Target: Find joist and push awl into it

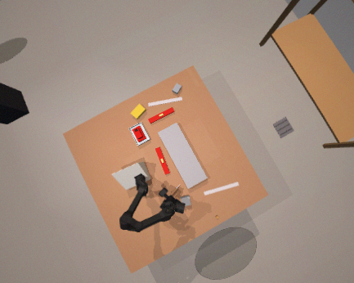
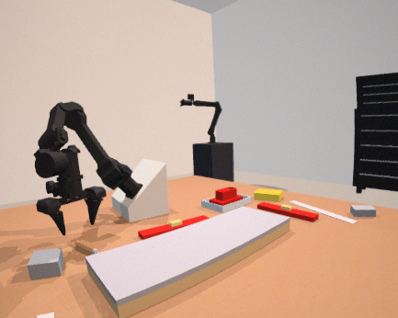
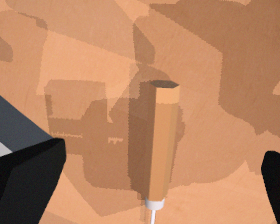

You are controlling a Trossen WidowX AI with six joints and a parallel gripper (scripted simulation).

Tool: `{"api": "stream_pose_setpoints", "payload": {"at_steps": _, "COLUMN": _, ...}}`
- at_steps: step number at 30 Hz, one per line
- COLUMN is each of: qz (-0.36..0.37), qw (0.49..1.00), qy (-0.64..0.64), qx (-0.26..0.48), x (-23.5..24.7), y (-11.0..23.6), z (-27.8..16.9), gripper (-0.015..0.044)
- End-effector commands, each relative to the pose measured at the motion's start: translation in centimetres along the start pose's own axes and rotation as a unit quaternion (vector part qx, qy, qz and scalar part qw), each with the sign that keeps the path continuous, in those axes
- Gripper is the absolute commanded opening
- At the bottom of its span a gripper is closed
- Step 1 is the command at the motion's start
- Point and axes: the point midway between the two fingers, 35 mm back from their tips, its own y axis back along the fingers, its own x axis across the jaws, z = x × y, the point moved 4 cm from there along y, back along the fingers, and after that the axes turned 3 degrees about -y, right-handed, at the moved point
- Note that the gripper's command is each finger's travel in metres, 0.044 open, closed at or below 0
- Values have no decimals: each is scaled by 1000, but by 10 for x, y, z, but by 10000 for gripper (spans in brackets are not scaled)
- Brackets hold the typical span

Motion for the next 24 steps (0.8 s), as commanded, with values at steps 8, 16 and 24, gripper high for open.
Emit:
{"api": "stream_pose_setpoints", "payload": {"at_steps": 8, "qz": 0, "qw": 1000, "qy": 0, "qx": 4, "x": 2, "y": -11, "z": 0, "gripper": 440}}
{"api": "stream_pose_setpoints", "payload": {"at_steps": 16, "qz": 0, "qw": 1000, "qy": 1, "qx": 4, "x": 2, "y": -24, "z": 0, "gripper": 440}}
{"api": "stream_pose_setpoints", "payload": {"at_steps": 24, "qz": 1, "qw": 1000, "qy": 1, "qx": 3, "x": 2, "y": -37, "z": 2, "gripper": 440}}
